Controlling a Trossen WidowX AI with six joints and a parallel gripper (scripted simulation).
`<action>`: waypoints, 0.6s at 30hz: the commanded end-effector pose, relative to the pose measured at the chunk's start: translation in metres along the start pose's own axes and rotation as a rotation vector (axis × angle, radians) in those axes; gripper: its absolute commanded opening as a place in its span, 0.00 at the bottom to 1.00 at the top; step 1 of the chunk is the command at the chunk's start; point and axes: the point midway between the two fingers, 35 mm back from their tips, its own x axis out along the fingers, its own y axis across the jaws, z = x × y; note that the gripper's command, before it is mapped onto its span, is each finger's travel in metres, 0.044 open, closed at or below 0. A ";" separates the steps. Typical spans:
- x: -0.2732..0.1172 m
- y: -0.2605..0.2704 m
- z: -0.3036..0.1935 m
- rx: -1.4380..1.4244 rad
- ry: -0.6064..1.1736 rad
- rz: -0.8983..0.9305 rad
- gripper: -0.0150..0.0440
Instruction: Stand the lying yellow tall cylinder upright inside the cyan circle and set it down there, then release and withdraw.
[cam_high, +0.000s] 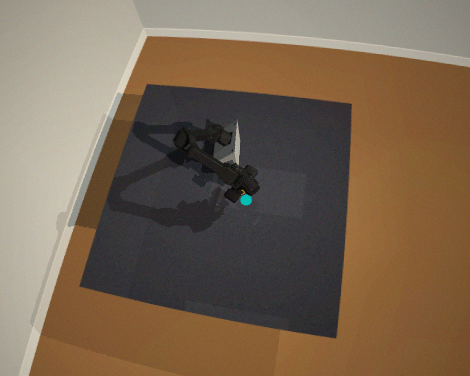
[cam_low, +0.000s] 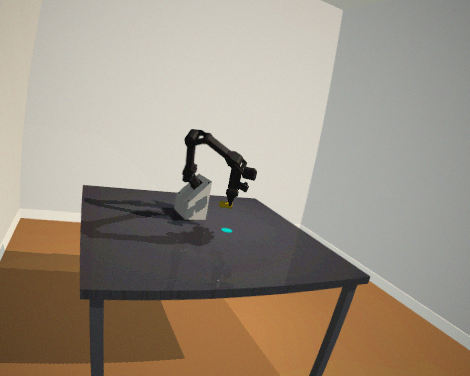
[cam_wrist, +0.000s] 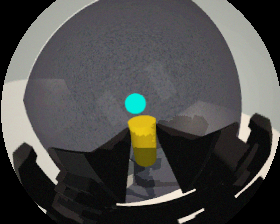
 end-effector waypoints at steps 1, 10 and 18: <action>0.000 0.008 0.007 -0.063 0.005 -0.004 0.43; 0.004 0.010 0.007 -0.062 -0.011 0.026 0.43; 0.011 0.013 0.006 -0.061 -0.040 0.078 0.43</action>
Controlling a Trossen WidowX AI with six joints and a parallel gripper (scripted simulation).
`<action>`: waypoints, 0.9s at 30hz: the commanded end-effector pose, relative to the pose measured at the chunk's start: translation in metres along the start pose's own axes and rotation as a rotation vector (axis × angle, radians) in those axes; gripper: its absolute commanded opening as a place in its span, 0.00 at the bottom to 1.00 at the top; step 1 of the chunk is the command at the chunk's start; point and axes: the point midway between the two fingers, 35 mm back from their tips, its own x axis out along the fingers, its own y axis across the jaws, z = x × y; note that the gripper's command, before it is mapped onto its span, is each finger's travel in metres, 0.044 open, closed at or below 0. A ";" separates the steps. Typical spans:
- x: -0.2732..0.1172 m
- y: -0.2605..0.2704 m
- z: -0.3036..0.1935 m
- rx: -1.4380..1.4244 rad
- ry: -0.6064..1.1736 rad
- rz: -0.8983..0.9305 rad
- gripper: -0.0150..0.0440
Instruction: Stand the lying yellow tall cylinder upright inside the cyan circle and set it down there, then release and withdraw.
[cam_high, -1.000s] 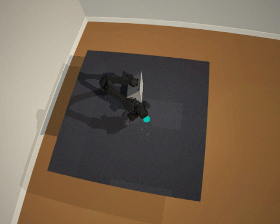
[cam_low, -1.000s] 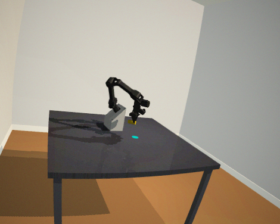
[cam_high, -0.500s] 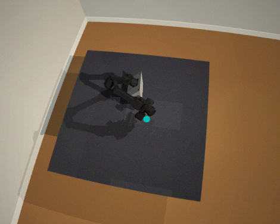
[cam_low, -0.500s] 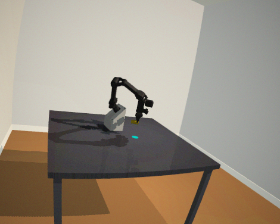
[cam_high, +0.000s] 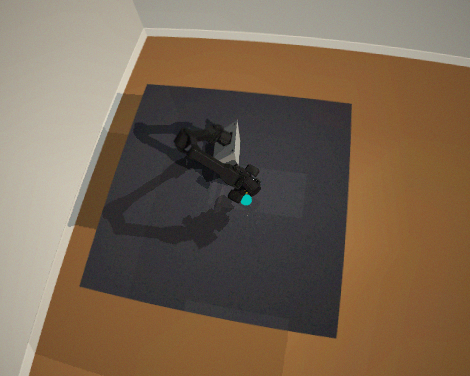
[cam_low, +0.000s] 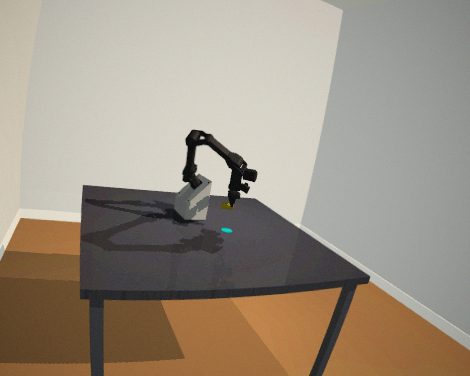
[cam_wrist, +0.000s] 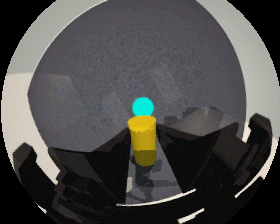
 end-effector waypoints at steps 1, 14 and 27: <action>0.004 0.002 -0.002 -0.002 -0.018 0.030 0.43; 0.014 0.007 -0.002 -0.001 -0.075 0.107 0.43; 0.022 0.011 -0.001 -0.001 -0.140 0.176 0.43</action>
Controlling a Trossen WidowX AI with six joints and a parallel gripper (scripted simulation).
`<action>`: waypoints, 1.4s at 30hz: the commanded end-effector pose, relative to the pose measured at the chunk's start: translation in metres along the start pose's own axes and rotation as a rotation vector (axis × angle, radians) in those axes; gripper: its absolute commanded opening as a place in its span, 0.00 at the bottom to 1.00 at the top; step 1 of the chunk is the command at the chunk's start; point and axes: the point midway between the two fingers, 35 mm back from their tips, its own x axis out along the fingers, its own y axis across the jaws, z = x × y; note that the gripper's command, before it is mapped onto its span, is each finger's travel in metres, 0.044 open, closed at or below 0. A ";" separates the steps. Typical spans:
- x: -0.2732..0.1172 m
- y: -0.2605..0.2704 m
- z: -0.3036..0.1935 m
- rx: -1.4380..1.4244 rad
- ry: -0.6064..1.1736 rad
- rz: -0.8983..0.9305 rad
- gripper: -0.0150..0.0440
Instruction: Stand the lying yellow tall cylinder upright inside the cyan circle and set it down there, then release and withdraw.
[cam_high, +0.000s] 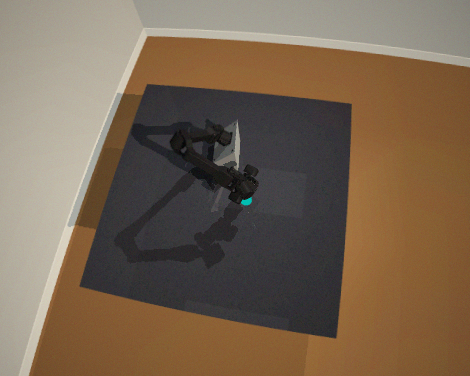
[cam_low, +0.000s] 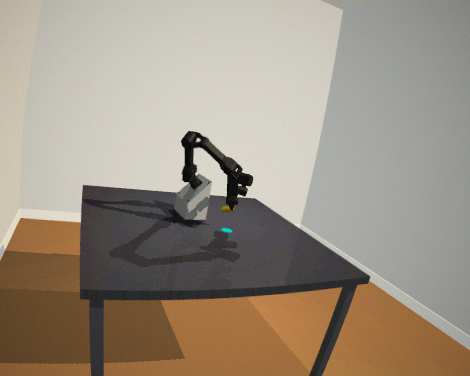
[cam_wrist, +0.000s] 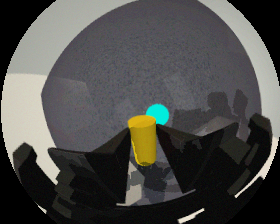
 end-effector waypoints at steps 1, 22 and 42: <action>0.002 0.001 -0.001 -0.001 -0.027 0.025 0.43; 0.013 0.005 -0.001 -0.005 -0.147 0.117 0.43; 0.020 0.007 0.000 -0.012 -0.274 0.183 0.43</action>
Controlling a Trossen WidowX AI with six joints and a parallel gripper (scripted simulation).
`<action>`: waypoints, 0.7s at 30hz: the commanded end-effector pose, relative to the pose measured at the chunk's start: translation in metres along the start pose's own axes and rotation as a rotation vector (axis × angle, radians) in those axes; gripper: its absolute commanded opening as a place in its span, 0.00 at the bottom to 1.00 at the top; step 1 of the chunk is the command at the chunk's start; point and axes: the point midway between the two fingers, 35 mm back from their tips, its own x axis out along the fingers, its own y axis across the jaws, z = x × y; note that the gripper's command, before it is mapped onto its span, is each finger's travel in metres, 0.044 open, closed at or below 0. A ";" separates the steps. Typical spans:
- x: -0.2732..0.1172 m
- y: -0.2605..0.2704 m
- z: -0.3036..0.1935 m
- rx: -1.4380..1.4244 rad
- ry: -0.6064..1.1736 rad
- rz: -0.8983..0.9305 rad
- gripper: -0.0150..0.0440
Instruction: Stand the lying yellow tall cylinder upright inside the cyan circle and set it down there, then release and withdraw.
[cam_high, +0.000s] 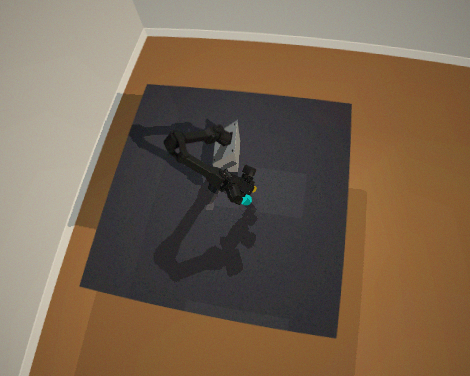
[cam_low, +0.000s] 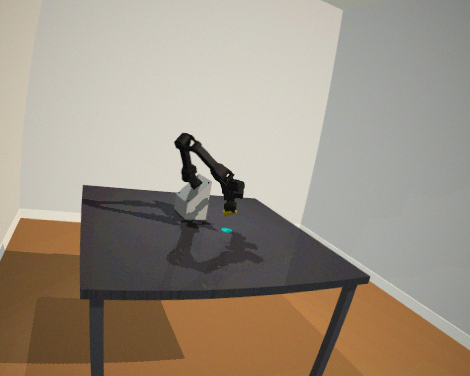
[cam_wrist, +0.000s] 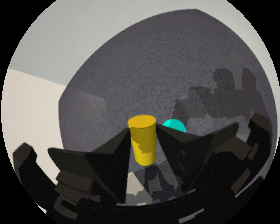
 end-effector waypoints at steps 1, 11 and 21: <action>0.000 0.001 -0.001 -0.004 -0.034 0.014 0.43; 0.002 0.001 -0.001 -0.011 -0.101 0.038 0.43; 0.004 0.001 -0.001 -0.020 -0.170 0.056 0.43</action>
